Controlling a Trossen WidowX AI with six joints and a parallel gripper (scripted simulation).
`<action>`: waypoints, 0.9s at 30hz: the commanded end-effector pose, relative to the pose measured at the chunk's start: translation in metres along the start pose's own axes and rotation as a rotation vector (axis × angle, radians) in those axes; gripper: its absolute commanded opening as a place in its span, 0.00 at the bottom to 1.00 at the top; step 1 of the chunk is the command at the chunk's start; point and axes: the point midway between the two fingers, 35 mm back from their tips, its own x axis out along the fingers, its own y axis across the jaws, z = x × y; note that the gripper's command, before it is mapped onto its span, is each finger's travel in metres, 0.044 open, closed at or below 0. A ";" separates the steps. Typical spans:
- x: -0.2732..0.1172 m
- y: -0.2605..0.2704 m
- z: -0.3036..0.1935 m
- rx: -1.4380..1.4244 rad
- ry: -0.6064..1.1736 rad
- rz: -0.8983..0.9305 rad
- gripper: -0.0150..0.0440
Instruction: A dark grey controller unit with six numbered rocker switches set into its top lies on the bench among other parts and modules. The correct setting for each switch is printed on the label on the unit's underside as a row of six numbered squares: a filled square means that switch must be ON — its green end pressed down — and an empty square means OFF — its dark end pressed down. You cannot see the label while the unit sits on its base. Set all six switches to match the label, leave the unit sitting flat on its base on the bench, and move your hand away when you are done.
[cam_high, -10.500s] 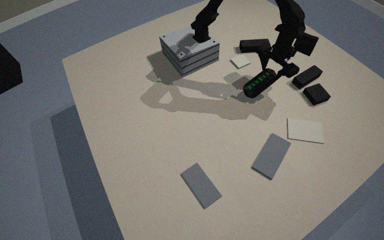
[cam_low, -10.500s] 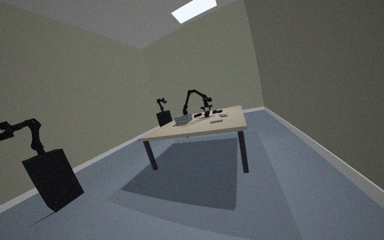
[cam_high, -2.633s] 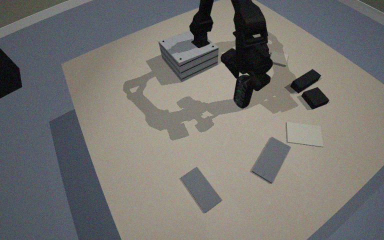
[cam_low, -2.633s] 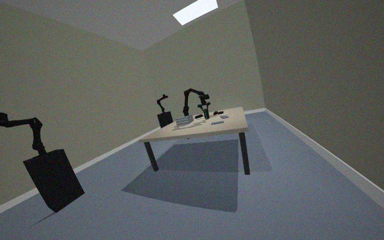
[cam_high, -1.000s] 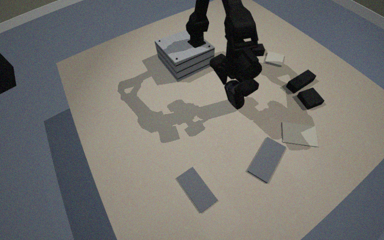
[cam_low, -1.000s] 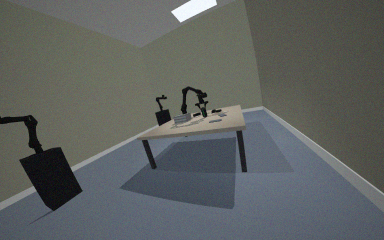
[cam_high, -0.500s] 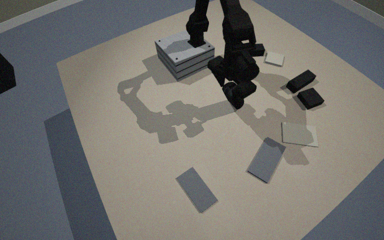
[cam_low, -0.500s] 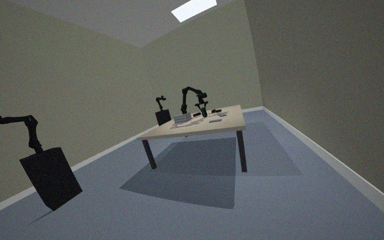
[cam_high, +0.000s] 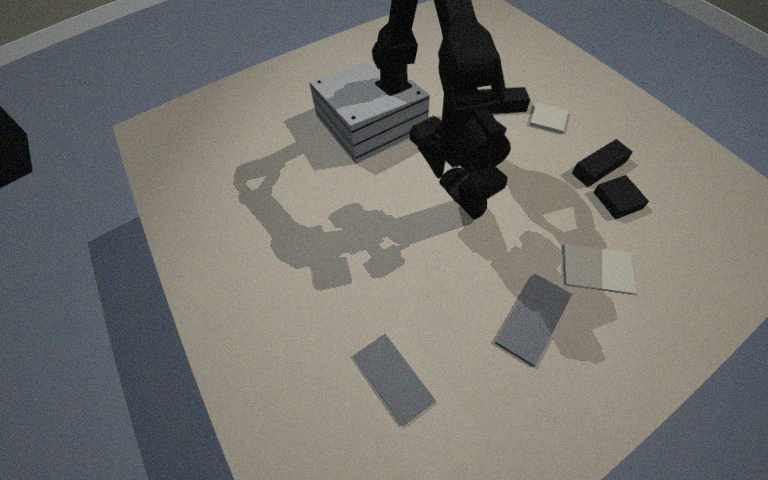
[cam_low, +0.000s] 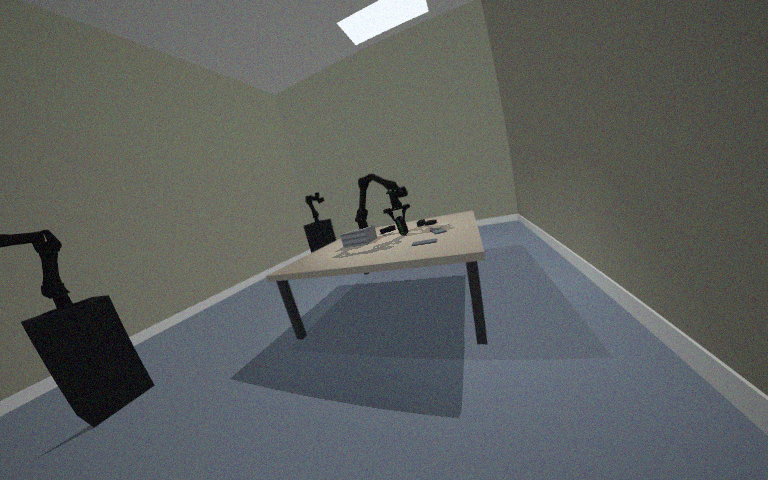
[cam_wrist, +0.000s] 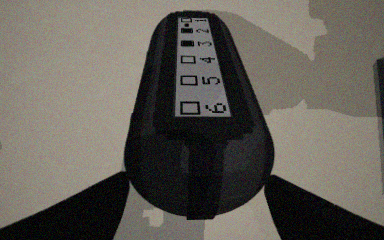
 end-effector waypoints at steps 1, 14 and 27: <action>0.008 0.001 -0.003 -0.003 -0.003 0.017 0.82; 0.013 0.001 -0.012 -0.003 -0.002 0.017 0.82; 0.019 0.001 -0.021 -0.003 -0.002 0.017 0.82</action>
